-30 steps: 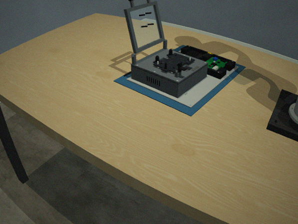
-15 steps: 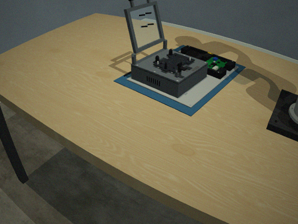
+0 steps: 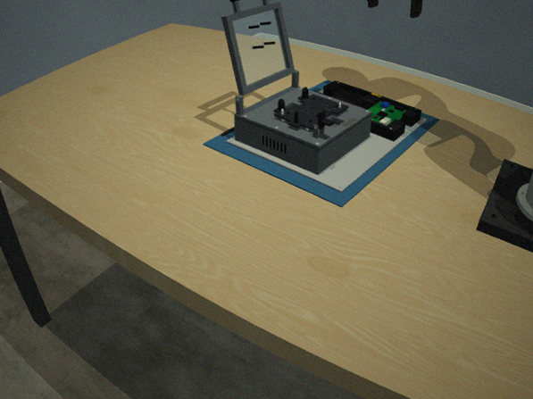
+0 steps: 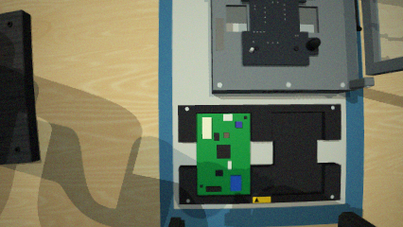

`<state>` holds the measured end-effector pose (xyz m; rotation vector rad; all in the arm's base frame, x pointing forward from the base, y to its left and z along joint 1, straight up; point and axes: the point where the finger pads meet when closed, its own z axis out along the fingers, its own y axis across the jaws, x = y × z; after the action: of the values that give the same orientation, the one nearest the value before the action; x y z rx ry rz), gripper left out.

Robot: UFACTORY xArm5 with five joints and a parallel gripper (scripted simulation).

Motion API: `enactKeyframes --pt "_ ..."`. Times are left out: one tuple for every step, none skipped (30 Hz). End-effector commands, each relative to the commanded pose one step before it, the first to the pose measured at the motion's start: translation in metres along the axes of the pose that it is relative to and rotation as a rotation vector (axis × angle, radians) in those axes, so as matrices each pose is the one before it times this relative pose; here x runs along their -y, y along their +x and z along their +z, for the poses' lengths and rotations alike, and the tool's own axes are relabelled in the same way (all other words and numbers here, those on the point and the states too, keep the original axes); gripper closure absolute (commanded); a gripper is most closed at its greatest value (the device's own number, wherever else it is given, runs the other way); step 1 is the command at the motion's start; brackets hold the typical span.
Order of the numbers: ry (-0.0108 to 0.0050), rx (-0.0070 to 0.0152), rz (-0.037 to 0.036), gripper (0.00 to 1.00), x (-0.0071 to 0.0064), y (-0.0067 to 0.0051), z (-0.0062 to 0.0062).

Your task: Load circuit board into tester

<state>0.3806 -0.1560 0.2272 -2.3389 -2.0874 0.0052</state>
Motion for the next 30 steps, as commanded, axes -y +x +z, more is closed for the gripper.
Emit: enactKeyframes --pt "-0.00696 0.00194 -0.00036 0.0 -0.00902 -0.01209 0.038" --pt "0.0 0.0 0.0 0.0 -0.00102 -0.00207 0.0073" --pt "0.0 0.0 0.0 0.0 -0.00097 -0.00202 0.00715" --pt "0.0 0.0 0.0 0.0 -0.00095 -0.00198 0.00703" --pt "0.0 0.0 0.0 0.0 -0.00098 -0.00198 0.00697" --pt "0.0 0.0 0.0 0.0 -0.00095 -0.00197 0.00698" --pt "0.0 0.0 0.0 0.0 -0.00093 -0.00197 0.00698" --pt "0.0 0.0 0.0 0.0 0.0 0.0 0.0" --pt "0.0 0.0 0.0 0.0 0.0 0.0 0.0" --pt "0.00001 0.0 0.0 0.0 -0.00139 -0.00288 0.01019" --pt "0.00001 0.0 0.0 0.0 -0.00137 -0.00282 0.00999" --pt "0.00001 0.0 0.0 0.0 -0.00133 -0.00275 0.00973" --pt "0.0 0.0 0.0 0.0 -0.00084 -0.00169 0.00595" --pt "0.0 0.0 0.0 0.0 -0.00079 -0.00165 0.00584" --pt "0.0 0.0 0.0 0.0 -0.00091 -0.00189 0.00671" --pt "0.0 0.0 0.0 0.0 -0.00099 -0.00203 0.00714" --pt "0.0 0.0 0.0 0.0 -0.00098 -0.00202 0.00716" --pt "0.0 0.0 0.0 0.0 -0.00096 -0.00198 0.007" --pt "0.0 0.0 0.0 0.0 -0.00085 -0.00176 0.00624" --pt "0.0 0.0 0.0 0.0 -0.00075 -0.00155 0.00547" --pt "0.0 0.0 0.0 0.0 -0.00065 -0.00134 0.00473" --pt "0.0 0.0 0.0 0.0 -0.00055 -0.00113 0.00399" --pt "0.0 0.0 0.0 0.0 -0.00045 -0.00093 0.00329" --pt "0.0 0.0 0.0 0.0 -0.00036 -0.00074 0.00263" --pt "0.0 0.0 0.0 0.0 0.0 0.0 0.0" --pt "0.0 0.0 0.0 0.0 0.0 0.0 0.0" --pt "0.0 0.0 0.0 0.0 -0.00028 -0.00057 0.002" --pt "0.0 0.0 0.0 0.0 -0.0002 -0.00041 0.00144" --pt "0.0 0.0 0.0 0.0 -0.00013 -0.00027 0.00095" --pt "0.0 0.0 0.0 0.0 -0.00007 -0.00015 0.00055"
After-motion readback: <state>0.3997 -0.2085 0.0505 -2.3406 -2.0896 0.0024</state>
